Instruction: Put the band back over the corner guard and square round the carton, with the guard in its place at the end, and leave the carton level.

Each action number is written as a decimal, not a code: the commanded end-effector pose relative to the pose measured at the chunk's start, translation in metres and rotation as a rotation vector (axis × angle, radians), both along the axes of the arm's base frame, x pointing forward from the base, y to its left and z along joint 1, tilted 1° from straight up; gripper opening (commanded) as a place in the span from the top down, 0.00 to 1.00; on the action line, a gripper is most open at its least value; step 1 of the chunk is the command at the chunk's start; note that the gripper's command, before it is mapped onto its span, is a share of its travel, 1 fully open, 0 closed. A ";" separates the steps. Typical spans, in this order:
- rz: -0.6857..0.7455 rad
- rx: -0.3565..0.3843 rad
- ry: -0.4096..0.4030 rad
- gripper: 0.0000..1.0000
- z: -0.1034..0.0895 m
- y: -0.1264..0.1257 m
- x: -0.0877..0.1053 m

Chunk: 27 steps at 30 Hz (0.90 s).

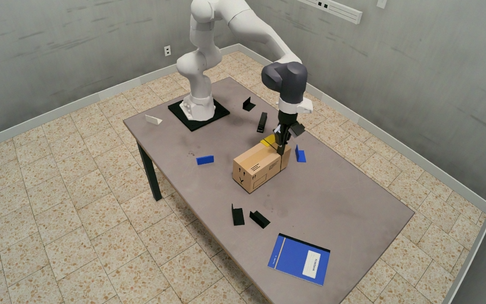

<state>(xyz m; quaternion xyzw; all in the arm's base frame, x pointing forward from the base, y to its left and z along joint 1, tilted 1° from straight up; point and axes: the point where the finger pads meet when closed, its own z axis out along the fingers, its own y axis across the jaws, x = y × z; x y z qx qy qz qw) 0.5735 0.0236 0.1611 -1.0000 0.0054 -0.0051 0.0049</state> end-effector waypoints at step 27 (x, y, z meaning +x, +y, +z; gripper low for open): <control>-0.004 0.001 0.002 0.90 0.000 0.017 -0.001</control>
